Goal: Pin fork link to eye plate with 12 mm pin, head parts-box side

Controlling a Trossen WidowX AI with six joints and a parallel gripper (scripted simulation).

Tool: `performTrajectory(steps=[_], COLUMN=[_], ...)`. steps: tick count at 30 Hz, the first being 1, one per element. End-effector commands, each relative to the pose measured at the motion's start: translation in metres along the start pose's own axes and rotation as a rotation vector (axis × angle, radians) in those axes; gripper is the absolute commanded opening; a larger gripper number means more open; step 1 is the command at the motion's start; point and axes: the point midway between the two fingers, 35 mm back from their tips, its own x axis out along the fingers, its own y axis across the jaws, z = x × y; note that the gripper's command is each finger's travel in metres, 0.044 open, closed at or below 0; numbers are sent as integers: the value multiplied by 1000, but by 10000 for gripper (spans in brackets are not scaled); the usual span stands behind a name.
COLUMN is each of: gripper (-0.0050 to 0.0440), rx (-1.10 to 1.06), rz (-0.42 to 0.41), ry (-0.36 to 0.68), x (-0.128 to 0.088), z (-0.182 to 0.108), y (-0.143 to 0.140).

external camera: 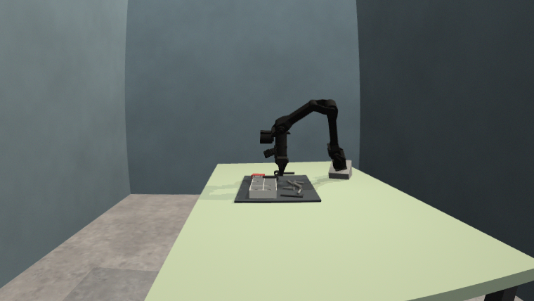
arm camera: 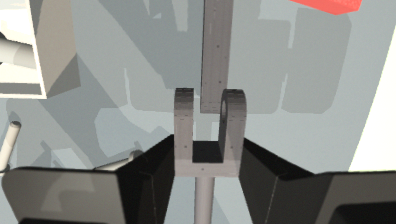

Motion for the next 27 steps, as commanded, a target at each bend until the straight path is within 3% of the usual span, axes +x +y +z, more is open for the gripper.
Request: performTrajectory(steps=[1, 27], gripper=[-50, -50], rx=[-18, -13], rz=[1, -11], ry=[-37, -28], x=[-10, -8], z=[9, 10], y=[3, -1])
